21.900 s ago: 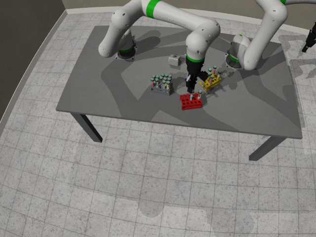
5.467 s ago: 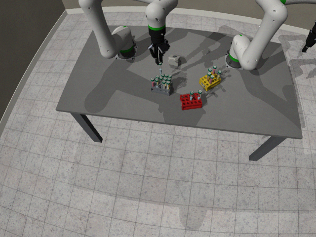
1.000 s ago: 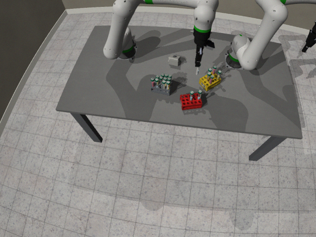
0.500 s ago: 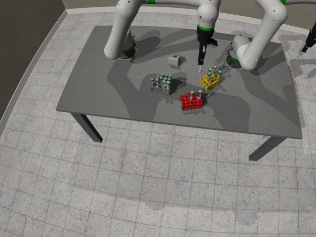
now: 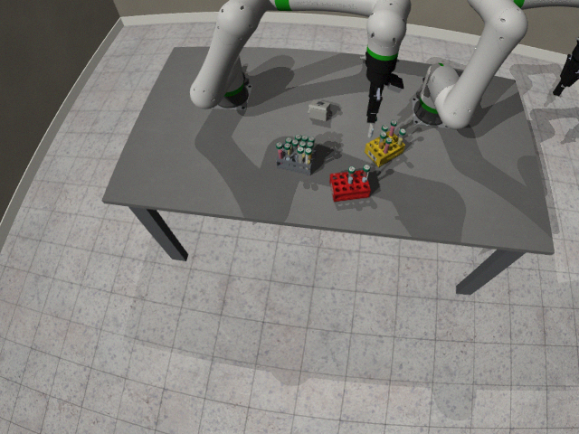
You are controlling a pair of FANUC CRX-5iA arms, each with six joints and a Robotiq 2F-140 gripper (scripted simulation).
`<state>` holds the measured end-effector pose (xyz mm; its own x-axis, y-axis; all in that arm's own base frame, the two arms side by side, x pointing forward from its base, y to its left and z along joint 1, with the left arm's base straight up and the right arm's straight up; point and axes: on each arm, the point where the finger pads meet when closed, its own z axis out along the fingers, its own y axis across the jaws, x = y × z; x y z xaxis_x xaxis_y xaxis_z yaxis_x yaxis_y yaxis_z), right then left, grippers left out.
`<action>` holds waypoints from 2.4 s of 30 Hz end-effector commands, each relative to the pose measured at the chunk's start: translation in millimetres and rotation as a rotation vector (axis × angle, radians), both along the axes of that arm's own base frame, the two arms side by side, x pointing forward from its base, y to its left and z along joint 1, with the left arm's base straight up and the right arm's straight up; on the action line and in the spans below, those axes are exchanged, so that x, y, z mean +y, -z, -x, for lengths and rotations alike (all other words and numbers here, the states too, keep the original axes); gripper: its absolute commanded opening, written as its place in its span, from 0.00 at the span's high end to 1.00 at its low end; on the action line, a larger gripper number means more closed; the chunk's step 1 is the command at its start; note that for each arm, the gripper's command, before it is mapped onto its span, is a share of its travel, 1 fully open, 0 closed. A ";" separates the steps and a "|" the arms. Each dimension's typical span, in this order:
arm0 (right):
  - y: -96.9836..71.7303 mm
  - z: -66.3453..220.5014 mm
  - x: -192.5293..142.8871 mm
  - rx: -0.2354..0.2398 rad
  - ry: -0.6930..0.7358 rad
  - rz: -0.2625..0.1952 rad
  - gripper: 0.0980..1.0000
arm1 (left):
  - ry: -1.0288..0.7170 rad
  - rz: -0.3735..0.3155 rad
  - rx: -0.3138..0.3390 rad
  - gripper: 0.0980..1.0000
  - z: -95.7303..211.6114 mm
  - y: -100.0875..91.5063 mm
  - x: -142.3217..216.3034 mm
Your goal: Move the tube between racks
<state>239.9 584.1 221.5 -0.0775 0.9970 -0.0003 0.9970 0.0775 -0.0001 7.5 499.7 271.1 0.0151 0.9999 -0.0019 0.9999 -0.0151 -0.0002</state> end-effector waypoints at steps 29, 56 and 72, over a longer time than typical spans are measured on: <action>-1.4 -30.5 27.4 -0.001 0.000 -0.002 1.00 | 0.000 -0.002 0.000 1.00 -0.1 -0.9 0.3; -1.3 -32.5 28.5 -0.001 0.000 -0.002 1.00 | 0.000 -0.002 0.000 1.00 -0.1 -0.9 0.3; 2.0 -32.5 28.5 -0.001 0.000 -0.002 1.00 | 0.000 -0.002 0.000 1.00 -0.1 -0.9 0.3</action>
